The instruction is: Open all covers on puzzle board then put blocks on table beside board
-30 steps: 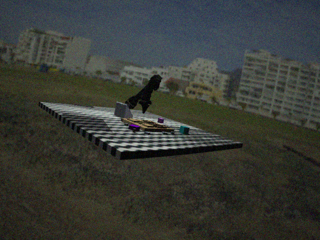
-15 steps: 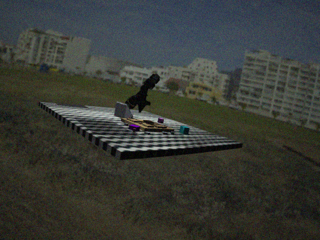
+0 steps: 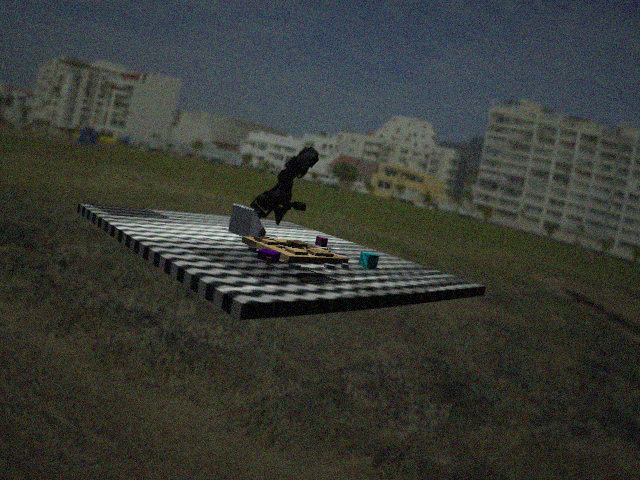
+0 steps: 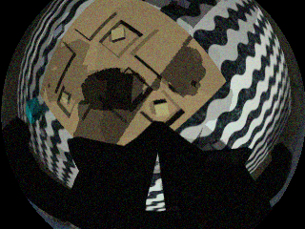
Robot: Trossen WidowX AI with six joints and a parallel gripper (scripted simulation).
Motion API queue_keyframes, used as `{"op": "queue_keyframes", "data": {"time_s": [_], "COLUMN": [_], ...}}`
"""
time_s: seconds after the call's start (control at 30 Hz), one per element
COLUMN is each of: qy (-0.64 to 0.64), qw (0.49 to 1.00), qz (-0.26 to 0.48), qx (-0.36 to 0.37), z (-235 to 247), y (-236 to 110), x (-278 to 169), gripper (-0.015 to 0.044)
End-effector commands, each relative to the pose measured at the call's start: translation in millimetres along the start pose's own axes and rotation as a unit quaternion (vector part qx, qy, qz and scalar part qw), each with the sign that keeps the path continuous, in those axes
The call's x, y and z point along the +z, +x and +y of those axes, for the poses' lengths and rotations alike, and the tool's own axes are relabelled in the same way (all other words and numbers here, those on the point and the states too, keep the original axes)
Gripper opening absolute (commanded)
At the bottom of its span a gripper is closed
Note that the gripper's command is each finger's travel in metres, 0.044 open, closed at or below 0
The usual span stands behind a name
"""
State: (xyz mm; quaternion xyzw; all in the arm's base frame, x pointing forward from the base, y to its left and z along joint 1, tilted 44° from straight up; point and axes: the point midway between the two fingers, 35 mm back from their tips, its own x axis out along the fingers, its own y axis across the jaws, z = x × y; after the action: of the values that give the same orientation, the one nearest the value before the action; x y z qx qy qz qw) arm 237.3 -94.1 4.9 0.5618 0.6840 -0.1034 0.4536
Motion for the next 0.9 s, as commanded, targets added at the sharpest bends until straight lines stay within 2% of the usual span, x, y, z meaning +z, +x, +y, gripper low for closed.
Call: {"op": "queue_keyframes", "data": {"time_s": [0.0, 0.37, 0.73, 0.87], "qy": [-0.169, -0.169, -0.169, -0.169], "qw": [0.986, 0.986, 0.985, 0.985], "qz": [0.011, 0.011, 0.011, 0.011], "qx": [-0.005, -0.005, -0.004, -0.004], "z": [-10.3, -10.1, -9.2, -10.1], "y": [6.6, 8.9, 53.8, 57.1], "x": [-9.0, -8.8, -8.0, -8.6], "gripper": [0.0, 0.0, 0.0, 0.0]}}
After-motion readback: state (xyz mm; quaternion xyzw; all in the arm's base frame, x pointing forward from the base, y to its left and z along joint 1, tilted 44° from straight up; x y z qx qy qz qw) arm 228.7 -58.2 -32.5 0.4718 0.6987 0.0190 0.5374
